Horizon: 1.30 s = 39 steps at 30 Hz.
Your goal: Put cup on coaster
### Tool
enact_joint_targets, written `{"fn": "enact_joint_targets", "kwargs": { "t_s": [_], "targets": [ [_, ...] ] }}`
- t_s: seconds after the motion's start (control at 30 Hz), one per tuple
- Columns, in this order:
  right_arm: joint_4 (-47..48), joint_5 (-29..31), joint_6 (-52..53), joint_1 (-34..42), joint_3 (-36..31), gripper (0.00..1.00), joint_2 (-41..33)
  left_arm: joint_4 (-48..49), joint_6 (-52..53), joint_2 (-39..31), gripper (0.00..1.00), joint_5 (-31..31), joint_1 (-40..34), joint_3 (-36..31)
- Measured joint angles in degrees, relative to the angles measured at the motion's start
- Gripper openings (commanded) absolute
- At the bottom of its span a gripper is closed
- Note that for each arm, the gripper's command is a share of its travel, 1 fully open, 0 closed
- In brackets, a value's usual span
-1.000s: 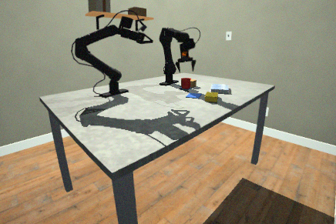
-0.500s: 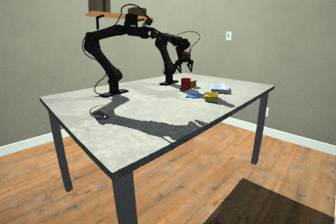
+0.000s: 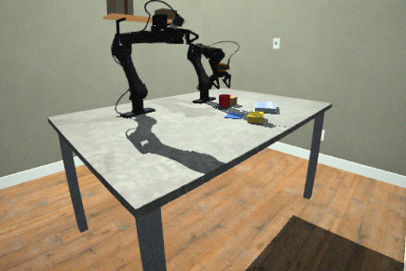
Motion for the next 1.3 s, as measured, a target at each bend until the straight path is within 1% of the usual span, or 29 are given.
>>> {"fn": "enact_joint_targets", "kwargs": {
  "t_s": [0.33,0.53,0.6,0.7,0.83,0.97,1.03,1.3],
  "targets": [
    [0.9,0.0,0.0,-0.7,0.5,1.0,0.5,0.3,-0.8,0.0,1.0,-0.6,-0.1,0.0],
    [1.0,0.0,0.0,-0.7,0.5,1.0,0.5,1.5,0.6,-0.3,1.0,-1.3,0.1,0.0],
    [1.0,0.0,0.0,-0.7,0.5,1.0,0.5,2.3,2.4,-1.4,1.0,-1.4,1.4,0.5],
    [1.0,0.0,0.0,-0.7,0.5,1.0,0.5,4.5,5.2,-3.6,1.0,-1.8,5.3,3.9],
    [1.0,0.0,0.0,-0.7,0.5,1.0,0.5,11.1,9.1,-3.8,1.0,-1.3,11.4,8.6],
    [1.0,0.0,0.0,-0.7,0.5,1.0,0.5,19.4,12.1,-3.5,1.0,0.0,17.0,11.6],
    [1.0,0.0,0.0,-0.7,0.5,1.0,0.5,23.0,13.0,-3.0,1.0,0.9,18.4,12.4],
    [1.0,0.0,0.0,-0.7,0.5,1.0,0.5,39.3,14.0,5.8,1.0,4.7,25.6,16.4]
  ]
}}
